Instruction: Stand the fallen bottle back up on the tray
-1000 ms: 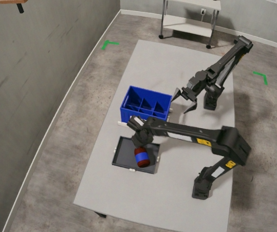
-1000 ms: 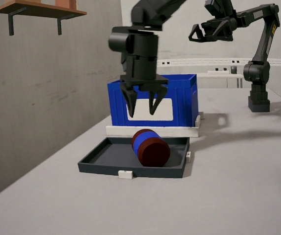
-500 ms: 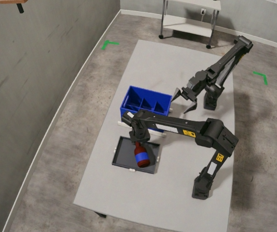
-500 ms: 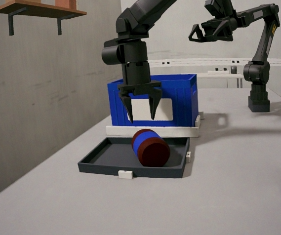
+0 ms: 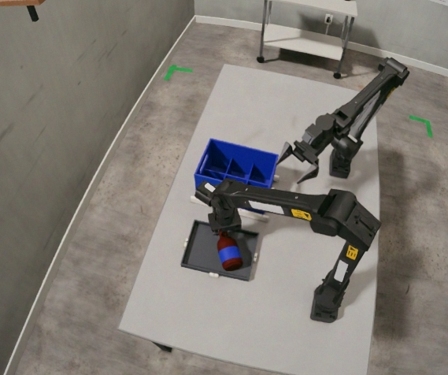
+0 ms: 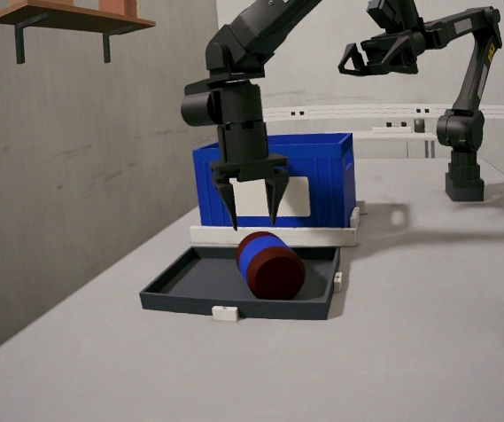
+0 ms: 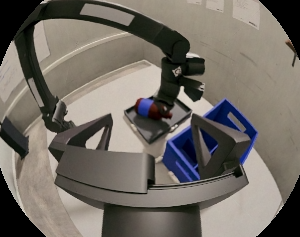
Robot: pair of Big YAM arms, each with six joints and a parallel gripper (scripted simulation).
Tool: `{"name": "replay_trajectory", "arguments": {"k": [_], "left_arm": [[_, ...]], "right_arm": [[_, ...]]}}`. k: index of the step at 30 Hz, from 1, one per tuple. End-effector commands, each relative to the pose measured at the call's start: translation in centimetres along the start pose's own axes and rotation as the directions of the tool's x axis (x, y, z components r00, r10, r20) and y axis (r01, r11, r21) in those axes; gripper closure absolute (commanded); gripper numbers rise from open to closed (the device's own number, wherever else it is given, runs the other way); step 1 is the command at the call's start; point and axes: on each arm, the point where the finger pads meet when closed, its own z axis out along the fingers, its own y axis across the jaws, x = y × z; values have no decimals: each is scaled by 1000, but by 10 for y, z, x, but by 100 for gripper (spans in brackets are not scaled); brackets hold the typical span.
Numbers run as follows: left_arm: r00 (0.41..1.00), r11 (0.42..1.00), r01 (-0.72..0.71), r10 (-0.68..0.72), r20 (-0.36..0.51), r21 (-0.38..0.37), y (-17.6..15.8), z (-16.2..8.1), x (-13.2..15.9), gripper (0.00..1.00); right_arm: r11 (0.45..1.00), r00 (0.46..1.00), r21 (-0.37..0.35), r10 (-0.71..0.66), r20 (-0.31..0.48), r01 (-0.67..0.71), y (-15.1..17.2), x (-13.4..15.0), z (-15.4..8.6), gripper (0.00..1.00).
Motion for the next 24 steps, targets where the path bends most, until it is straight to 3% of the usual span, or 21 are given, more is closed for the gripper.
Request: {"name": "replay_trajectory", "arguments": {"k": [1, 24], "left_arm": [[1000, 1000, -5, 5, 8, -7, 11, 8, -5, 43], [1000, 1000, -4, 4, -6, 4, 5, 45, 2, 43]], "right_arm": [[1000, 999, 4, -10, 35, 10, -2, -12, -1, 0], [1000, 999, 4, -10, 35, 10, -2, -12, -1, 0]]}}
